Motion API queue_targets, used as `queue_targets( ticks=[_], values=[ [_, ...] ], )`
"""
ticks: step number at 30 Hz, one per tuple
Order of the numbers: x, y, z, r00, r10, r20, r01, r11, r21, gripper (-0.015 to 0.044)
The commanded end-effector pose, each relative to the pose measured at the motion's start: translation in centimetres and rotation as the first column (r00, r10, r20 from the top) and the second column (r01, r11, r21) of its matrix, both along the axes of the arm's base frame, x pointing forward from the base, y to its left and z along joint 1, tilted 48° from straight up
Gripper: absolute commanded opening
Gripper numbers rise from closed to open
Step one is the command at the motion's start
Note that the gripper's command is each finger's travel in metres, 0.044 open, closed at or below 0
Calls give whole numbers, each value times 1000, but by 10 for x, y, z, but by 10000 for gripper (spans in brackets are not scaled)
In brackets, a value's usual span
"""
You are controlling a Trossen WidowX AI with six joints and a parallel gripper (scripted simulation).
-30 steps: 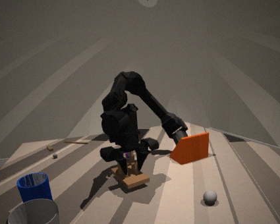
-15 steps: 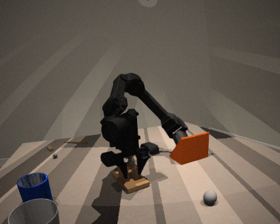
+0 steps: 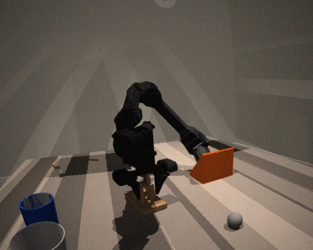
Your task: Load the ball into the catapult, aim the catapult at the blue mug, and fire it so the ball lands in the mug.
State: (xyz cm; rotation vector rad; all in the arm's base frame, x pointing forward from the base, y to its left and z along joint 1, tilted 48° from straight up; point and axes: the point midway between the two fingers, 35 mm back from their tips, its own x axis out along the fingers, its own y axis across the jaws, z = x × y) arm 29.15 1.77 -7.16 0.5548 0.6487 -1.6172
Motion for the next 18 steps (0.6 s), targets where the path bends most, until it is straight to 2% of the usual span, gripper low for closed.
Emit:
queue_targets(
  ticks=[1,3,9,11,12,18],
  values=[
    [1,2,2,1000,-1,0,1,1000,0,394],
    [5,15,12,1000,0,0,0,1000,2,440],
    [13,72,66,1000,0,-1,0,1000,4,440],
    [13,73,67,1000,0,-1,0,1000,3,440],
    [15,62,53,1000,13,3,-13,1000,4,440],
    [15,62,54,998,49,-34,-49,999,12,440]
  ],
)
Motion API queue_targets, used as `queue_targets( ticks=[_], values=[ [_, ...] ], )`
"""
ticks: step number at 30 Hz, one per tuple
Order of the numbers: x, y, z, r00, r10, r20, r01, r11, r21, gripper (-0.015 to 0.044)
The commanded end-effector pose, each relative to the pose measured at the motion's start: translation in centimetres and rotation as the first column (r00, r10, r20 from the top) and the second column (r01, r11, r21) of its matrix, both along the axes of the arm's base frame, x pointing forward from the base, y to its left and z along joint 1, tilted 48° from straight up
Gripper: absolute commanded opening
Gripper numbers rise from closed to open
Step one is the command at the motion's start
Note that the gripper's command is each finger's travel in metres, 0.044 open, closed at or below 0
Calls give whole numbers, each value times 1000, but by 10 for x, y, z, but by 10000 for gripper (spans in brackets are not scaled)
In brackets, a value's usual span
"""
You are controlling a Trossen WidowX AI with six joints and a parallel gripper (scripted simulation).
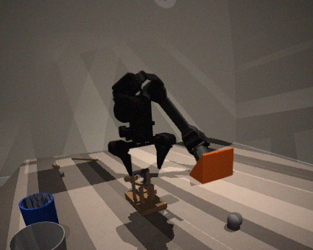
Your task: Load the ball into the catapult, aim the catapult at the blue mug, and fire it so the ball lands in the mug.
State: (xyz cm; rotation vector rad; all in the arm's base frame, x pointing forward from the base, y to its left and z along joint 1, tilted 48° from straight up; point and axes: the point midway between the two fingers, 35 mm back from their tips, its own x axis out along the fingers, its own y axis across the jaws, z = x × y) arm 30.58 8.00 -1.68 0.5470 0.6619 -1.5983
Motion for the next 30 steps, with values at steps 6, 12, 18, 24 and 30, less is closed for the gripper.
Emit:
queue_targets(
  ticks=[6,12,18,24,30],
  values=[
    [0,0,0,969,172,-175,-166,985,45,440],
    [0,1,0,898,312,-310,-293,950,106,440],
    [0,1,1,789,442,-427,-403,897,183,440],
    [-1,2,2,646,557,-522,-492,827,273,440],
    [-1,3,3,475,652,-591,-555,743,373,440]
  ],
)
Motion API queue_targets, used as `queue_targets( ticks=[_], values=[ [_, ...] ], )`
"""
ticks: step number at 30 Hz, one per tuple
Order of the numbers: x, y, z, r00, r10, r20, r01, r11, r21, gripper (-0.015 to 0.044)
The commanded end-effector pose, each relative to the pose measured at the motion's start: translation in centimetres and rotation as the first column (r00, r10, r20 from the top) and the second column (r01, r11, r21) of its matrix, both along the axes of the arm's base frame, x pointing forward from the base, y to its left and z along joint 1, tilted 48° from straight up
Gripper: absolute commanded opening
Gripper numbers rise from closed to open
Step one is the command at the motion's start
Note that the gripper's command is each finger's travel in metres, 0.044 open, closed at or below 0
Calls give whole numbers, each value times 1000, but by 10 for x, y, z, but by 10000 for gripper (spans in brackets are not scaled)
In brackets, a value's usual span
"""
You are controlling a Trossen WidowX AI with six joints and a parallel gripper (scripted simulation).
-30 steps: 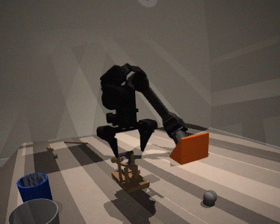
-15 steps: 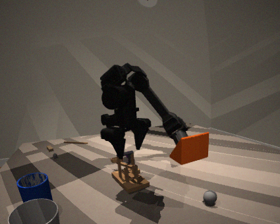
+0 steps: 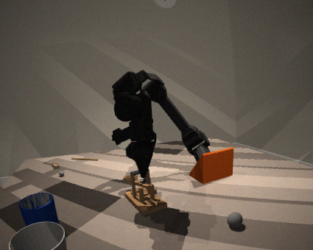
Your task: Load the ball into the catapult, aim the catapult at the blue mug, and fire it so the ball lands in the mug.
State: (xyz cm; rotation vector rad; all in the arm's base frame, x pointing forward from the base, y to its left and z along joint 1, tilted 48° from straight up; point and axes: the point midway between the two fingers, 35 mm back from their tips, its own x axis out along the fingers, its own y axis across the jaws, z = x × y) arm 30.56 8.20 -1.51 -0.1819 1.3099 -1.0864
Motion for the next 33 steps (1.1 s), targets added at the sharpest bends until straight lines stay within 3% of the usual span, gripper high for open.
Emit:
queue_targets(
  ticks=[1,16,33],
  values=[
    [0,1,1,990,98,-104,-96,995,24,440],
    [-1,2,3,789,439,-429,-400,898,184,440],
    [-2,4,5,319,710,-628,-582,670,461,440]
  ],
)
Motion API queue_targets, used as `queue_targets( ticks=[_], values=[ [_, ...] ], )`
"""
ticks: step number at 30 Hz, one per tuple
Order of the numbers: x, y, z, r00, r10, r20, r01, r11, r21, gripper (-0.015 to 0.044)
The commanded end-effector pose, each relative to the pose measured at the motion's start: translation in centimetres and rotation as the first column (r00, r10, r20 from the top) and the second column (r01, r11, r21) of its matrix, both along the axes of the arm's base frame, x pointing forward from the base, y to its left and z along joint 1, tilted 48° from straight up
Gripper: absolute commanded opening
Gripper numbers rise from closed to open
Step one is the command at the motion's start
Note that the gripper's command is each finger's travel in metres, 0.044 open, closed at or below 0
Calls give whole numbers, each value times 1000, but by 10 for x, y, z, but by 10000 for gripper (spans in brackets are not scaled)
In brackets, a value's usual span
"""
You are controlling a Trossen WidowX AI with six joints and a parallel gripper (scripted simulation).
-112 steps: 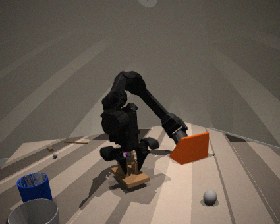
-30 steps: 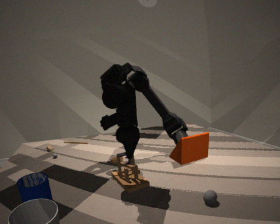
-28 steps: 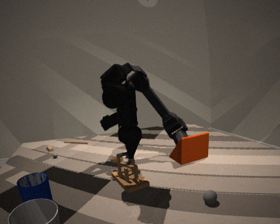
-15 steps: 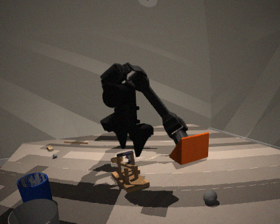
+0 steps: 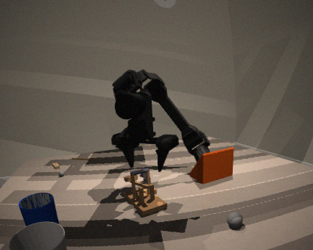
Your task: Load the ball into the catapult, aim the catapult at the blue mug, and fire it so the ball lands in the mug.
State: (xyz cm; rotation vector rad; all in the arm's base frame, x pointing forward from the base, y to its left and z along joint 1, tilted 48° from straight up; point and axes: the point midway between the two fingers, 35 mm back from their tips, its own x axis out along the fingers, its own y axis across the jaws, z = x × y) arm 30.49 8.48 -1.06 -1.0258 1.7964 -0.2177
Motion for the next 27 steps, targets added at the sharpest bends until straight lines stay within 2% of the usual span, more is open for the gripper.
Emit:
queue_targets(
  ticks=[1,9,18,23,27],
  values=[
    [-1,1,1,990,96,-106,-93,995,27,440],
    [-1,2,2,913,284,-293,-266,959,98,440],
    [-2,3,3,745,477,-467,-427,878,215,440],
    [-2,3,4,638,557,-532,-487,827,282,440],
    [-2,3,4,633,560,-534,-489,825,284,440]
  ],
)
